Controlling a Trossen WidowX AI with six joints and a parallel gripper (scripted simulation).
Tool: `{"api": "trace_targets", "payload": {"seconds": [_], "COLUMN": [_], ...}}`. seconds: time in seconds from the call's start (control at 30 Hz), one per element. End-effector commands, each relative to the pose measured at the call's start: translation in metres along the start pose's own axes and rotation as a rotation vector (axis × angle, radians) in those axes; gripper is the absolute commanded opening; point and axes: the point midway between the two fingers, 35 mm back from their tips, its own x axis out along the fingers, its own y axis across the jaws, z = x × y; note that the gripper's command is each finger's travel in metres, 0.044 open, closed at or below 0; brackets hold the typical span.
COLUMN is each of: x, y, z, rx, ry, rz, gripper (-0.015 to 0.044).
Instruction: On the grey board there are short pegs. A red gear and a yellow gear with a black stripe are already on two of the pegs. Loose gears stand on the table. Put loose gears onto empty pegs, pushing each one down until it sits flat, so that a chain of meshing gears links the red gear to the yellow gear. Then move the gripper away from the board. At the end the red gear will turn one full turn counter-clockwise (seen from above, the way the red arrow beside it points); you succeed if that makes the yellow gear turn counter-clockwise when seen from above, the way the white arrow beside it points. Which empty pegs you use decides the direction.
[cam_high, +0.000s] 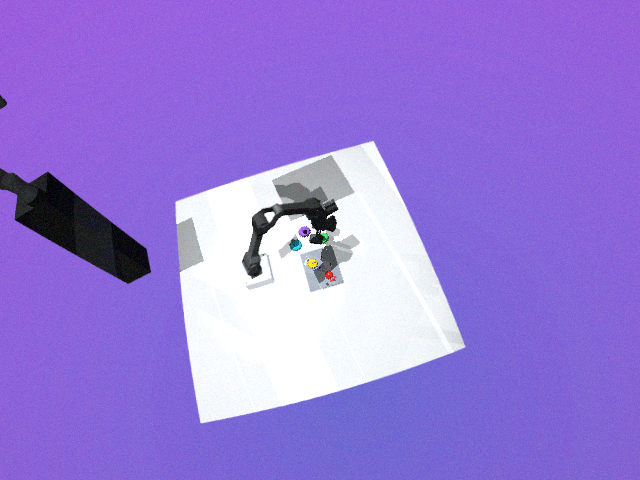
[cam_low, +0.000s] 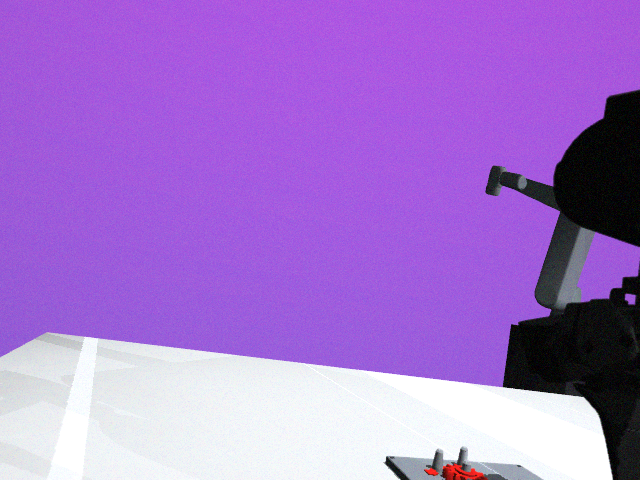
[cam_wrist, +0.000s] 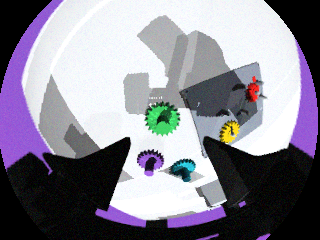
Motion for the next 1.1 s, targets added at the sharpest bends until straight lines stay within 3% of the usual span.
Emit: {"api": "trace_targets", "payload": {"seconds": [0.0, 0.97, 1.07], "x": [-0.002, 0.038, 0.038], "y": [0.003, 0.004, 0.004], "z": [0.004, 0.003, 0.003], "rx": [0.009, 0.009, 0.009], "ry": [-0.003, -0.003, -0.003], "rz": [0.008, 0.008, 0.008], "gripper": [0.0440, 0.0440, 0.0361]}}
